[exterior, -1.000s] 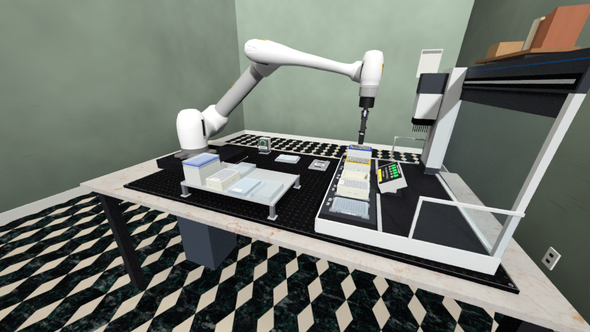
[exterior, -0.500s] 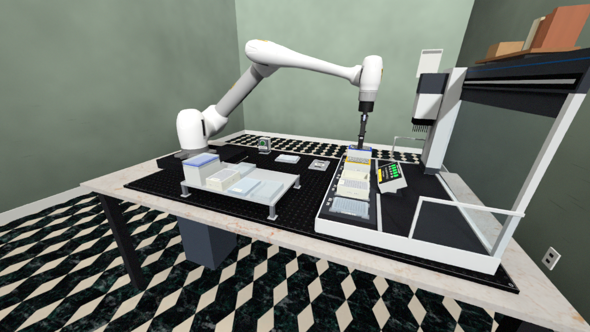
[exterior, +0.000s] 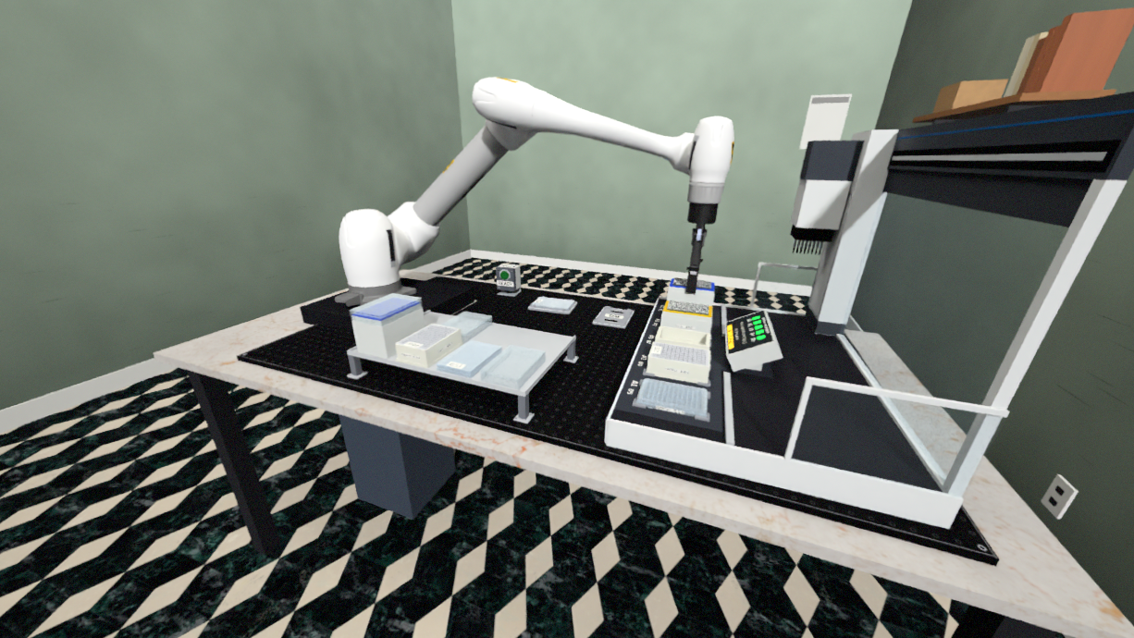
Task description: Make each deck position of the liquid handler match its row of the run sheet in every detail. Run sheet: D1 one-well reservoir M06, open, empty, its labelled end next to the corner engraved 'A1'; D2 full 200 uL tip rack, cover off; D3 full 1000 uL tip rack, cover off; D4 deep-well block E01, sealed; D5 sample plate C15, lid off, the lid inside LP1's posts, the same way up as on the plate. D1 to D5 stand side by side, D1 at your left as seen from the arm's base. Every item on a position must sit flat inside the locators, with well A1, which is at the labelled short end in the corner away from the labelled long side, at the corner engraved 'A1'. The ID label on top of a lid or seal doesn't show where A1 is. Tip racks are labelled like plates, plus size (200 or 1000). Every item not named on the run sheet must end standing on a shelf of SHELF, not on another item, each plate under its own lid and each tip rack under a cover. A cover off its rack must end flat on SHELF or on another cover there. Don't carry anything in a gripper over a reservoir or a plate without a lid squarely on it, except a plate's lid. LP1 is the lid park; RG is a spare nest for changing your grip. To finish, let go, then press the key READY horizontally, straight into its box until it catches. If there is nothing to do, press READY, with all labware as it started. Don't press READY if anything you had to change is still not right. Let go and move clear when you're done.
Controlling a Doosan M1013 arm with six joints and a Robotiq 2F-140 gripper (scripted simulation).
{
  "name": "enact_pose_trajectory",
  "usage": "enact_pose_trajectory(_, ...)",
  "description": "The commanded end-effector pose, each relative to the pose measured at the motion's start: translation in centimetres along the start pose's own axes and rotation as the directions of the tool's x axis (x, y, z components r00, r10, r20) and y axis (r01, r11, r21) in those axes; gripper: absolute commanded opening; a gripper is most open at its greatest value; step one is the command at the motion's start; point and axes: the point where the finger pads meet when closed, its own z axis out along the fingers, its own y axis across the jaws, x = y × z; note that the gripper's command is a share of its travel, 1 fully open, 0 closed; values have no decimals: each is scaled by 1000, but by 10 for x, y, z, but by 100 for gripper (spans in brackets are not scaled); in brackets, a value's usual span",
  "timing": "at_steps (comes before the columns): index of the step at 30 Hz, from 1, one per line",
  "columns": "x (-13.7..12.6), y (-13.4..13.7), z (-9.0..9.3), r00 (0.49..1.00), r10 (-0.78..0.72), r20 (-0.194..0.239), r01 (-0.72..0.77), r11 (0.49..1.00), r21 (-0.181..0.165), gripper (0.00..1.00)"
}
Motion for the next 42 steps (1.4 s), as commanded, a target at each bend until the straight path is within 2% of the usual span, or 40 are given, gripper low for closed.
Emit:
enact_pose_trajectory(1, 0, 0, 3, 1000, 0, 2, 0, 1000, -1, 66)
enact_pose_trajectory(25, 0, 0, 39, 1000, 0, 2, 0, 1000, -1, 66)
enact_pose_trajectory(37, 0, 0, 39, 1000, 0, 2, 0, 1000, -1, 66)
enact_pose_trajectory(38, 0, 0, 39, 1000, 0, 2, 0, 1000, -1, 10)
enact_pose_trajectory(42, 0, 0, 39, 1000, 0, 2, 0, 1000, -1, 10)
